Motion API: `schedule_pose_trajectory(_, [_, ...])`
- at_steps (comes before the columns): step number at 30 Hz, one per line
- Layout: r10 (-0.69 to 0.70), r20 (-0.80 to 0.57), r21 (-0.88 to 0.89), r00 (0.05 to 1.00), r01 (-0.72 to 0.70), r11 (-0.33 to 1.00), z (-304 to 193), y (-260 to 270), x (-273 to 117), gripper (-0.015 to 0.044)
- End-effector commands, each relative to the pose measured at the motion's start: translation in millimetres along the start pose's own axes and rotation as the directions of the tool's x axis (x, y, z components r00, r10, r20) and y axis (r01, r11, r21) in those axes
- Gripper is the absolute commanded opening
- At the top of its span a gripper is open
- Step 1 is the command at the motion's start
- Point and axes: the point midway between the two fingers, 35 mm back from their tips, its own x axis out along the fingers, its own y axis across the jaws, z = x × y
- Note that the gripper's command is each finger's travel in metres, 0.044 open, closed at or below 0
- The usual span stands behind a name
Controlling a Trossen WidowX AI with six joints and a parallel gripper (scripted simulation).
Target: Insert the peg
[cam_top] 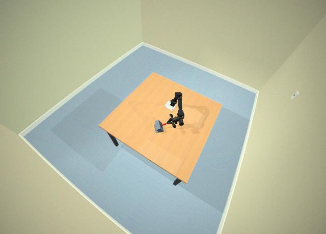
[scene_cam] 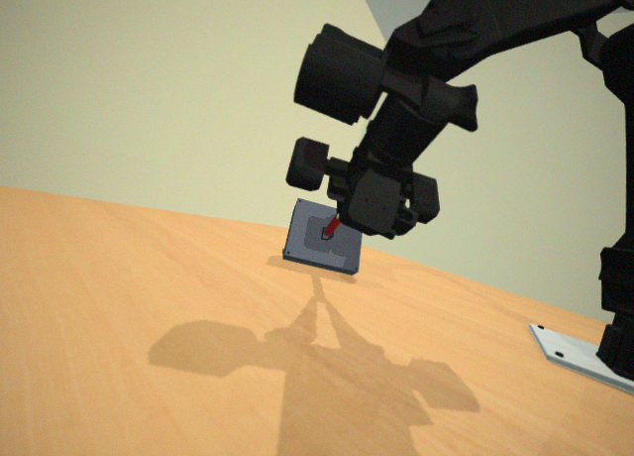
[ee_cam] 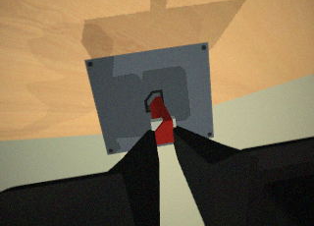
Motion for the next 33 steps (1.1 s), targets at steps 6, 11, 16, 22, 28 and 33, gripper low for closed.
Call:
schedule_pose_trajectory(6, [-0.001, 0.0, 0.0, 1.0, 0.001, 1.0, 0, 0, -1, 0.0])
schedule_pose_trajectory(11, [-0.001, 0.0, 0.0, 1.0, 0.001, 1.0, 0, 0, -1, 0.0])
schedule_pose_trajectory(16, [-0.001, 0.0, 0.0, 1.0, 0.001, 1.0, 0, 0, 0, 0.0])
schedule_pose_trajectory(22, [-0.001, 0.0, 0.0, 1.0, 0.001, 1.0, 0, 0, 4, 0.0])
schedule_pose_trajectory(28, [-0.001, 0.0, 0.0, 1.0, 0.001, 1.0, 0, 1, 7, 0.0])
schedule_pose_trajectory(33, [-0.001, -0.001, 0.0, 1.0, 0.001, 1.0, 0, 1, 9, 0.0])
